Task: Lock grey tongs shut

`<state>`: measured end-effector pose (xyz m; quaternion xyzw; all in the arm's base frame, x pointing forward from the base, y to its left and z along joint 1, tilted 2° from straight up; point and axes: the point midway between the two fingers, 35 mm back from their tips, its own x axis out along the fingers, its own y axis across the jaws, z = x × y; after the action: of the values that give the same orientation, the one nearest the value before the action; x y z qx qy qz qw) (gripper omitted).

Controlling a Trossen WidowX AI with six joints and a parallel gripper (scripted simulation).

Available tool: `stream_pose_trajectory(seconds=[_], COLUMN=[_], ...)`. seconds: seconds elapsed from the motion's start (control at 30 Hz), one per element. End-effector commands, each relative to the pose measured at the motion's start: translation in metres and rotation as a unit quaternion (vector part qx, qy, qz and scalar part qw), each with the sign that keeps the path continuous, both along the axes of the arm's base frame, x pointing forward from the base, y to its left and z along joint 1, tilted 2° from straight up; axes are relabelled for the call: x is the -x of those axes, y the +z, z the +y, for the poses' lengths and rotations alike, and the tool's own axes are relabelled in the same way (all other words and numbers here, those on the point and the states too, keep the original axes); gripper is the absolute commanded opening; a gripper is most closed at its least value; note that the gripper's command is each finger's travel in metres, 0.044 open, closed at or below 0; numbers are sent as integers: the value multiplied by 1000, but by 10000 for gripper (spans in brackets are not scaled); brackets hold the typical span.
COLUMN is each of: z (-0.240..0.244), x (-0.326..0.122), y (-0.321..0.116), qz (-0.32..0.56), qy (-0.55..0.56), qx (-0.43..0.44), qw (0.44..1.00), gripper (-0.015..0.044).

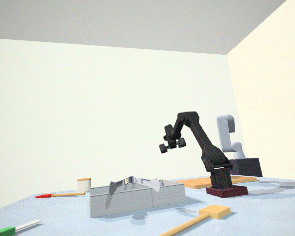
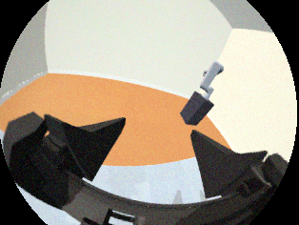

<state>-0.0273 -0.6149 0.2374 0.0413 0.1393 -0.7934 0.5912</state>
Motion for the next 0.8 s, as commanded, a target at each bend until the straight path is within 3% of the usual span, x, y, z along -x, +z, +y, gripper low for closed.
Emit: stream_pose_trajectory(seconds=[0.0,0.37,0.77], z=[13,83,229], x=[-73,-224,-352], y=[-12,-38,-66], qz=[-36,-151,-244], qy=[64,161,199], qx=[-35,-142,-317], qw=[997,965,895], gripper=[440,440,440])
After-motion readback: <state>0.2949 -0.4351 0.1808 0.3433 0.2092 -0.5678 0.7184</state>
